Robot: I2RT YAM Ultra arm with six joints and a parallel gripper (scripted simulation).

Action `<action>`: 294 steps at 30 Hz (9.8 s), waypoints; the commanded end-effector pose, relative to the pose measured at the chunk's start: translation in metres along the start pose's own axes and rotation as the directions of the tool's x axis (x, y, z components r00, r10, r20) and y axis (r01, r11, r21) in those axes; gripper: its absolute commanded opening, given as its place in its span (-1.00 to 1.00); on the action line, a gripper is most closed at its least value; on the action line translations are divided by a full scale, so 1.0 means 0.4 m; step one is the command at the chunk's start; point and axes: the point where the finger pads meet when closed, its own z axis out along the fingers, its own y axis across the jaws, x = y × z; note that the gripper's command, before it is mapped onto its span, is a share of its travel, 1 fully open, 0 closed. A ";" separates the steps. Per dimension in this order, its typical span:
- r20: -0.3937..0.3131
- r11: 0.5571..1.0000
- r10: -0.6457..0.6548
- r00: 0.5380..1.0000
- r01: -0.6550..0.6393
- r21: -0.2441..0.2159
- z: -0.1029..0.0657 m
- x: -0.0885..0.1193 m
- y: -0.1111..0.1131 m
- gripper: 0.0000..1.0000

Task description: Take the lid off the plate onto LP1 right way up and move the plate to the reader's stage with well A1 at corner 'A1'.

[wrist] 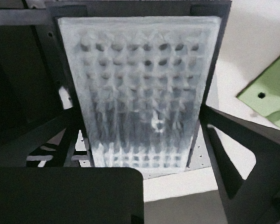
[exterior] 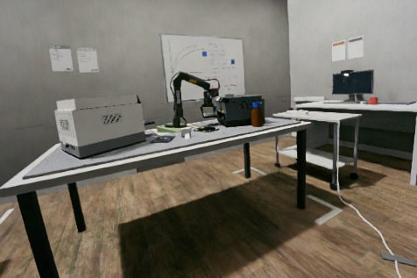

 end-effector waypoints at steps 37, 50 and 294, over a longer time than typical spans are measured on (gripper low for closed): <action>0.003 1.000 0.000 1.000 0.000 -0.010 -0.005 -0.003 0.004 0.72; 0.013 1.000 -0.001 1.000 0.001 -0.010 -0.009 -0.011 0.005 0.72; -0.026 0.977 -0.189 0.982 0.191 0.099 -0.189 -0.360 -0.053 0.72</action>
